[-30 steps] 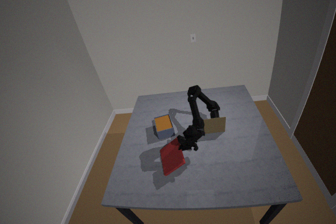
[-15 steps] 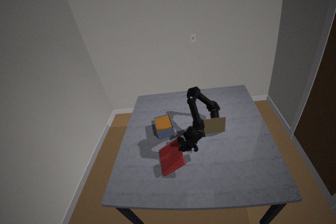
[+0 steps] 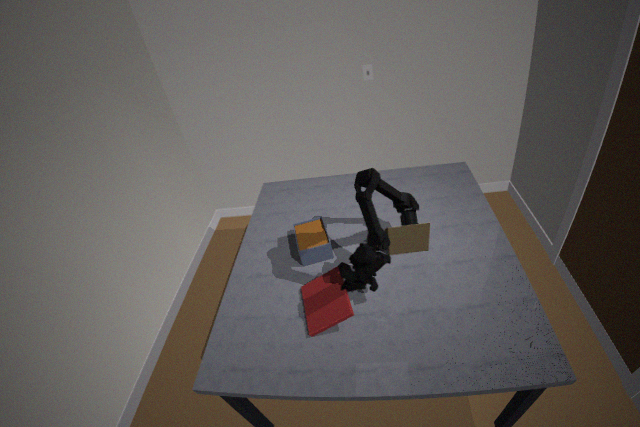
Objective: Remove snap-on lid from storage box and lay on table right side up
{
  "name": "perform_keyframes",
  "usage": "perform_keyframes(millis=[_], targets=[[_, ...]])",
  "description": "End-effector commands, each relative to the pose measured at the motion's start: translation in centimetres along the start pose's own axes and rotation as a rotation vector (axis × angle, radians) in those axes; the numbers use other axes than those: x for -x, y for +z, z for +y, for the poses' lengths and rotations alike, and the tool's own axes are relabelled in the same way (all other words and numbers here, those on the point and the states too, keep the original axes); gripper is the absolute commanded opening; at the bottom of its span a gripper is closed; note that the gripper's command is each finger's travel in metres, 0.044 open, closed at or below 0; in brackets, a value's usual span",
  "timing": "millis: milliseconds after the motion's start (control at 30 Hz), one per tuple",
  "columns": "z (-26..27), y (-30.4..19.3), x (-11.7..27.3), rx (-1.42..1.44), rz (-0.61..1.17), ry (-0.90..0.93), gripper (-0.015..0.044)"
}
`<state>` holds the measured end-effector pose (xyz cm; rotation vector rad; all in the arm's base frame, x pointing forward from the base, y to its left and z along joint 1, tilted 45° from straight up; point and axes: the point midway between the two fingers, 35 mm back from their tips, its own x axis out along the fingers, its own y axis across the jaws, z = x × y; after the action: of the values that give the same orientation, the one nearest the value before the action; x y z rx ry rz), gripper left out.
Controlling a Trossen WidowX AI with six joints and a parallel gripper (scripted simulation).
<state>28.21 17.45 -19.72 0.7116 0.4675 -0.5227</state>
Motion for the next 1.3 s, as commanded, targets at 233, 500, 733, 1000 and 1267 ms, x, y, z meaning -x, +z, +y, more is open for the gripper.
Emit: perform_keyframes(millis=[233, 500, 733, 1000, 1267], targets=[[-1.3, 0.2, -0.9, 0.011, 0.000, -0.017, 0.0000], [-0.9, 0.1, -0.8, 0.008, 0.000, -0.013, 0.0053], [-0.8, 0.1, -0.8, 0.011, 0.000, -0.017, 0.0236], [-1.5, 0.1, -0.1, 0.011, 0.000, -0.018, 0.0406], [-2.5, 0.1, 1.2, 0.011, 0.001, -0.019, 0.0440]])
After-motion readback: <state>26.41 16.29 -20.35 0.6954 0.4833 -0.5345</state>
